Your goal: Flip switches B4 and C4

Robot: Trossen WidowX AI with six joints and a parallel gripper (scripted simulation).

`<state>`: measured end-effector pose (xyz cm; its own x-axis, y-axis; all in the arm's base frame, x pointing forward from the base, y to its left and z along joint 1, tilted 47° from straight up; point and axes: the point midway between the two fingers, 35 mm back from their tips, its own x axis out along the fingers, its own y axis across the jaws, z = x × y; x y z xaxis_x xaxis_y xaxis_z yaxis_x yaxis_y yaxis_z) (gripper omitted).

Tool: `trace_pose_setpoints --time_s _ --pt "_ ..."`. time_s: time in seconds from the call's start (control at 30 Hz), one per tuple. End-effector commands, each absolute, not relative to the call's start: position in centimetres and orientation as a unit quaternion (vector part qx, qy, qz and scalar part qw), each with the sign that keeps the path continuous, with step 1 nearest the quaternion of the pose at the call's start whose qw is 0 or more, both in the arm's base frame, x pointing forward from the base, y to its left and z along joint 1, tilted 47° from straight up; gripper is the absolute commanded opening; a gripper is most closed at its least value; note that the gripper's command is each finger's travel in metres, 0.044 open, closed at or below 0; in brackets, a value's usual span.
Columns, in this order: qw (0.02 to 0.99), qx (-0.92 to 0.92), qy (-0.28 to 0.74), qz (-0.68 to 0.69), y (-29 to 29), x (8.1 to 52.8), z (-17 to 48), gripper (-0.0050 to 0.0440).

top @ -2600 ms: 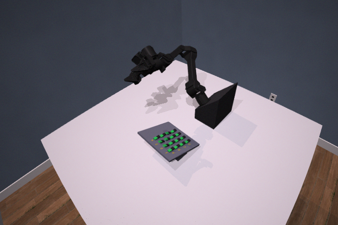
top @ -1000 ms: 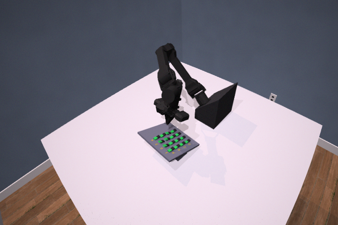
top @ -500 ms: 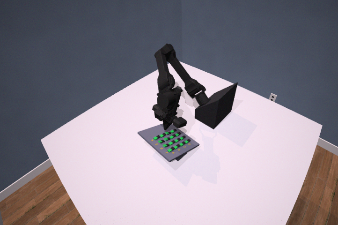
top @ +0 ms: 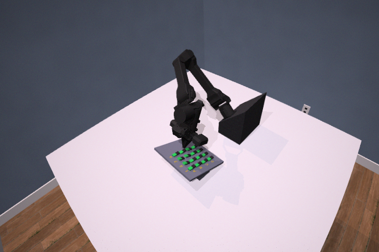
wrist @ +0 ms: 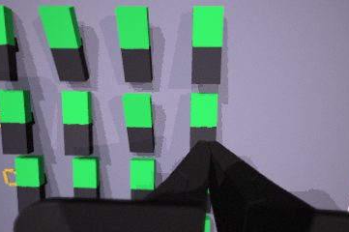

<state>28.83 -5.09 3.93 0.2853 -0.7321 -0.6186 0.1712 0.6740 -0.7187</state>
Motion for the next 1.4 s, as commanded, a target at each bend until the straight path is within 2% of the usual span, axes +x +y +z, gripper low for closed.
trace_pose_setpoints --time_s 0.0,1.37 --pt "0.749 -0.275 0.523 -0.299 -5.66 28.59 3.23 0.0000" --pt "0.749 -0.275 0.523 -0.299 -6.05 28.72 2.91 0.0000"
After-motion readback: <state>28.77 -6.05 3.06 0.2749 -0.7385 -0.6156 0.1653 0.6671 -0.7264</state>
